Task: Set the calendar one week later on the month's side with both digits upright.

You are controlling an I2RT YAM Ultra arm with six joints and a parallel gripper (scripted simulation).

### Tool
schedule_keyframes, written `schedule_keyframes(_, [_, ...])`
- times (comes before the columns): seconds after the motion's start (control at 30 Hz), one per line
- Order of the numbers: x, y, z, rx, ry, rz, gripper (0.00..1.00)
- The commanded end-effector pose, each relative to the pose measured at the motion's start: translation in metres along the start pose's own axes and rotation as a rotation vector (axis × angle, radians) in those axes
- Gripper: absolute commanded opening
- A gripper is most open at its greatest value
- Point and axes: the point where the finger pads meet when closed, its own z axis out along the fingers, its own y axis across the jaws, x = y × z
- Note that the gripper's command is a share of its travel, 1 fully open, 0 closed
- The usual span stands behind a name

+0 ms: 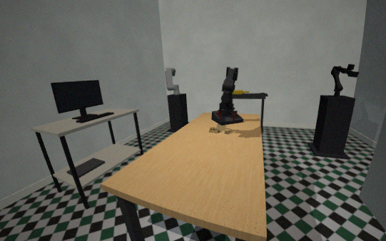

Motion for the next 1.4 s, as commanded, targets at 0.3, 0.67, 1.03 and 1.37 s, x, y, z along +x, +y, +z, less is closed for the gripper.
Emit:
schedule_keyframes(0.3, [-0.005, -0.018, -0.003, -0.001, -0.013, 0.237, 1.00])
schedule_keyframes(0.67, [-0.008, -0.052, -0.002, -0.001, -0.011, 0.653, 1.00])
schedule_keyframes(1.03, [-0.006, -0.086, -0.002, -0.003, -0.011, 1.083, 1.00])
schedule_keyframes(1.37, [-0.003, -0.115, -0.003, -0.007, -0.012, 1.449, 1.00])
